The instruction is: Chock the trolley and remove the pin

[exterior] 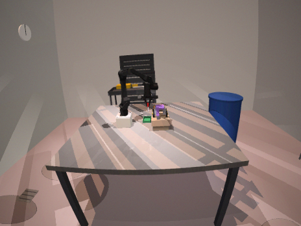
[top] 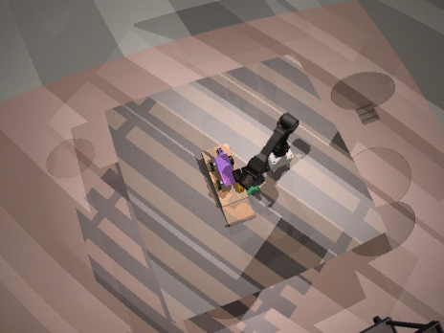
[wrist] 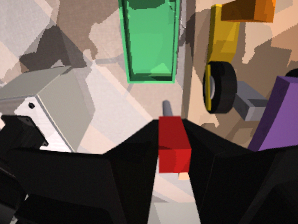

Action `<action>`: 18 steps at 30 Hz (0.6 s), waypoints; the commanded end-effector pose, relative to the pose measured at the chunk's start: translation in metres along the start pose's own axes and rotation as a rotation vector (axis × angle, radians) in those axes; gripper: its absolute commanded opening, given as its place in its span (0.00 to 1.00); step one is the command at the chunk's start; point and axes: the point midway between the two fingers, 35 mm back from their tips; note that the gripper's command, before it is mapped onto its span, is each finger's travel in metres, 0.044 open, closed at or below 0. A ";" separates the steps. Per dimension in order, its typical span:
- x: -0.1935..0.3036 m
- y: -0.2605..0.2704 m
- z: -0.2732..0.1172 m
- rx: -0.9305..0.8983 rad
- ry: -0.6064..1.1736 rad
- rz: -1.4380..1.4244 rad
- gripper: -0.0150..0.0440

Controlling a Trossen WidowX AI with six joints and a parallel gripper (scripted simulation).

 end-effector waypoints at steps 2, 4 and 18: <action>-0.020 0.002 -0.003 0.002 -0.005 0.005 0.25; -0.026 0.003 -0.004 0.002 -0.006 0.005 0.25; -0.026 0.004 -0.004 0.015 -0.055 -0.239 0.25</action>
Point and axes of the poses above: the point midway between the two fingers, 35 mm back from their tips, its own z axis out along the fingers, its own y axis across the jaws, x = y × z, and after that the axes turned 6 degrees about z, right-handed
